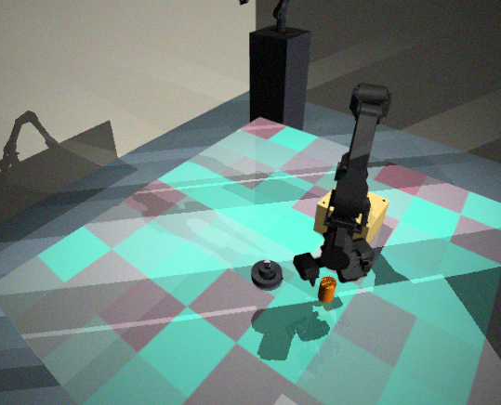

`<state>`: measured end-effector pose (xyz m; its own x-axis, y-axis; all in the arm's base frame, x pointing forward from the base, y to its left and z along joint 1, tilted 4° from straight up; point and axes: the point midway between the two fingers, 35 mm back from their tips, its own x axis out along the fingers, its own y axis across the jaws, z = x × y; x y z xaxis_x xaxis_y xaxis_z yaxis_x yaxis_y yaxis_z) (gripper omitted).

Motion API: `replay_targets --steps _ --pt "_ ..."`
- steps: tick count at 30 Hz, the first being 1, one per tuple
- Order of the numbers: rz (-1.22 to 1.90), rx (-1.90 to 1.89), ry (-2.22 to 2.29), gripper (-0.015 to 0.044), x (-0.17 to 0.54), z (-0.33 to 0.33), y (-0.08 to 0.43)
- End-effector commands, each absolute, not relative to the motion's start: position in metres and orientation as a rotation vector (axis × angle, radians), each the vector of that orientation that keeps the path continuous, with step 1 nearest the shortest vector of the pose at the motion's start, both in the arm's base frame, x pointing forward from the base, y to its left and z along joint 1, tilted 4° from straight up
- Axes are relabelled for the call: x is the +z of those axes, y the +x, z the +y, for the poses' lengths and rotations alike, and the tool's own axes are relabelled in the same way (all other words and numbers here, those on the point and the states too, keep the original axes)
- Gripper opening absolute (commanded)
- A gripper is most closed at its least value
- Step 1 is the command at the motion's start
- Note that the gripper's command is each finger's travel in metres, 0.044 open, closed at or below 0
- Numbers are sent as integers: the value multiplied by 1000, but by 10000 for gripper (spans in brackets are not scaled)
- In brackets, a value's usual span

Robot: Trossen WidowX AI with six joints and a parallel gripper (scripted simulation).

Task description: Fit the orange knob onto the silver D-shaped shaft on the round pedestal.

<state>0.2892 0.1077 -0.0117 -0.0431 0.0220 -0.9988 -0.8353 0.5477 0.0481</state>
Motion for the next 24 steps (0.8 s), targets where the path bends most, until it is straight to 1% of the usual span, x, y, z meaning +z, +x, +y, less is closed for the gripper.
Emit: replay_targets --steps 1,24 --pt "1464 812 -742 440 -19 108 287" --pt "1464 812 -742 440 -56 109 285"
